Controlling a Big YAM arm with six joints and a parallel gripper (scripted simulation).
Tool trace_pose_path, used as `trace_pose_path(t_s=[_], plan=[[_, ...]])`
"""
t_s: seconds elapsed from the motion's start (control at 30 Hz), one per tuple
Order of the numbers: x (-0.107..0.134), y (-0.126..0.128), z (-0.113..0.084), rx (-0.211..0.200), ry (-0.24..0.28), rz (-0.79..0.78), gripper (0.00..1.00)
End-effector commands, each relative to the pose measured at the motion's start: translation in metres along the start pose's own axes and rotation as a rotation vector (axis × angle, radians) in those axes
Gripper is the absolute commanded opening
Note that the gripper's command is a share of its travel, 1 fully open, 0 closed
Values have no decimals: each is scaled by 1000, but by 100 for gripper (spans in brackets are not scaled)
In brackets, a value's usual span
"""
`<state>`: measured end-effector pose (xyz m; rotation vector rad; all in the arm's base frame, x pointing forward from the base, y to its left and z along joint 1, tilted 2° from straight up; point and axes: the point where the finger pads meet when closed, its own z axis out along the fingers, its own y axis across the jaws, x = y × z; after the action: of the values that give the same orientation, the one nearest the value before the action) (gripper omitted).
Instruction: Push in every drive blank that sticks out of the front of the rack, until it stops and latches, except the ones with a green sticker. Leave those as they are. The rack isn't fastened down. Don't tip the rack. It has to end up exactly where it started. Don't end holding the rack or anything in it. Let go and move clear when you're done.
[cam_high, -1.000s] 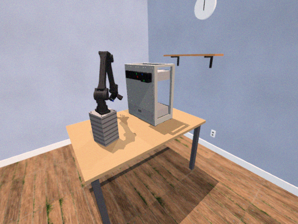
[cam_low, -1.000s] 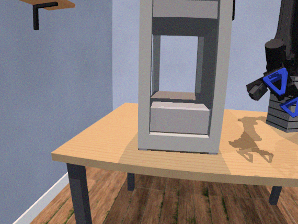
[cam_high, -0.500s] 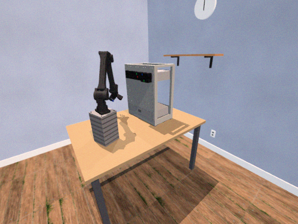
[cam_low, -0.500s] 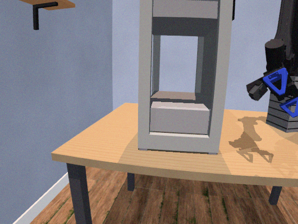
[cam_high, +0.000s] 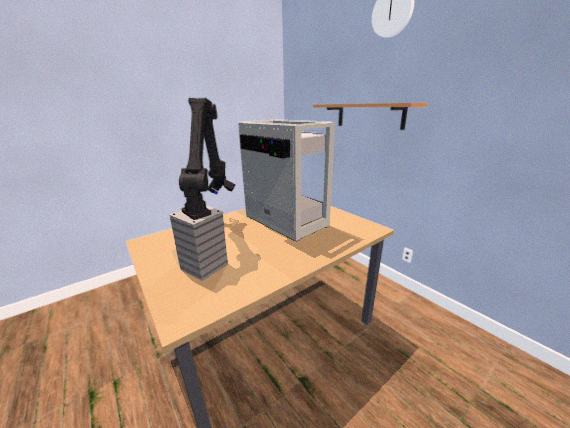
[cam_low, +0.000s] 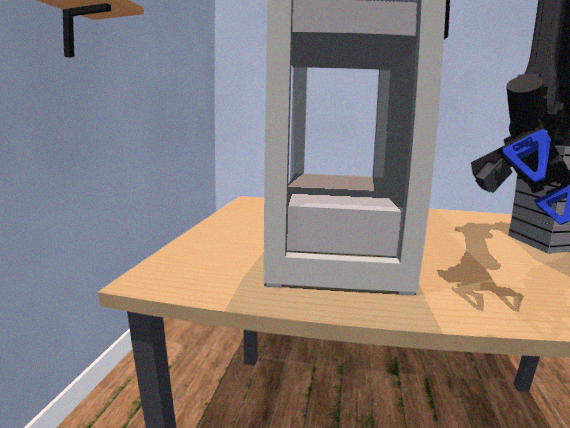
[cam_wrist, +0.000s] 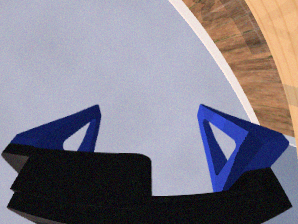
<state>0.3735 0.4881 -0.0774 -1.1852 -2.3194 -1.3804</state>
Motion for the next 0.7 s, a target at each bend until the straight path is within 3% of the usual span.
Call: trace_pose_path(t_s=[0.0,0.37,0.5,0.67], plan=[[9,18,-8,-44,10,-20,100],[2,20,-35,-88,-48,-32,100],[0,19,-61,-126,-97,-39,100],[-2,18,-109,-198,-191,-53,100]])
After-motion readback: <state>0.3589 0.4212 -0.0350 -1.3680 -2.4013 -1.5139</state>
